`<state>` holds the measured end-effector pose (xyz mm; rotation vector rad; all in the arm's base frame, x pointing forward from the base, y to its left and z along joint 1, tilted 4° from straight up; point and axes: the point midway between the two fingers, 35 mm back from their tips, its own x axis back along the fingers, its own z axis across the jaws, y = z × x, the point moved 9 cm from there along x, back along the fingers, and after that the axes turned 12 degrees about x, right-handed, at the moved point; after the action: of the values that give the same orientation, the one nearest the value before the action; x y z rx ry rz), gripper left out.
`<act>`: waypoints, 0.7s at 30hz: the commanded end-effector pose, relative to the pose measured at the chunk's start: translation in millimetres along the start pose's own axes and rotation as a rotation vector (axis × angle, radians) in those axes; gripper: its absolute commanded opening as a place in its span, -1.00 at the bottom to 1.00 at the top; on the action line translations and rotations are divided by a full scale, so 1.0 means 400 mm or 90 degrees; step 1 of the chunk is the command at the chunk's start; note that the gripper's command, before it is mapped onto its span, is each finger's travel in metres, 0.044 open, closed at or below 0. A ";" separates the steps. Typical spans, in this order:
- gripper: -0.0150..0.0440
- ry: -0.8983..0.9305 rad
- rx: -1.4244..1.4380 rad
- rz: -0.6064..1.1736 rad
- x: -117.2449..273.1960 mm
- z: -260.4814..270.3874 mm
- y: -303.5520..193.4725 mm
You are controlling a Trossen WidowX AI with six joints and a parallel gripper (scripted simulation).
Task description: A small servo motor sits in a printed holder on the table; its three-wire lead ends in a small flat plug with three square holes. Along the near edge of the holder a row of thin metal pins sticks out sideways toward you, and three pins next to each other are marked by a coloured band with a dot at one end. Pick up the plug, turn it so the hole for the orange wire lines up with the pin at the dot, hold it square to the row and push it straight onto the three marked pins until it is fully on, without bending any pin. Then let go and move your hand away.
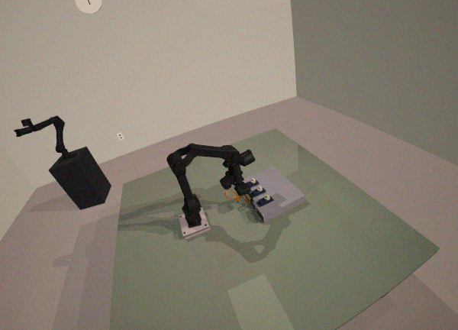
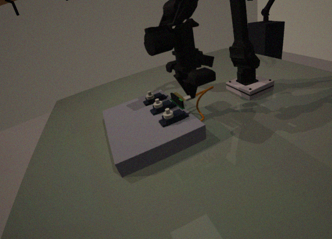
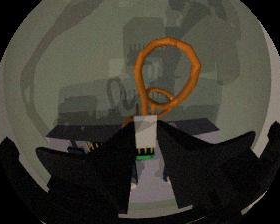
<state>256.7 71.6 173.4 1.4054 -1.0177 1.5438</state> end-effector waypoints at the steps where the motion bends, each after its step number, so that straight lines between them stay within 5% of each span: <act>1: -0.49 0.000 0.003 0.000 0.002 0.002 -0.008; 17: -0.49 0.000 0.003 0.001 0.003 0.008 -0.032; 21: -0.14 0.000 0.003 0.001 -0.002 0.006 -0.022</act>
<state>267.0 72.7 174.1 1.4064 -1.0151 1.5421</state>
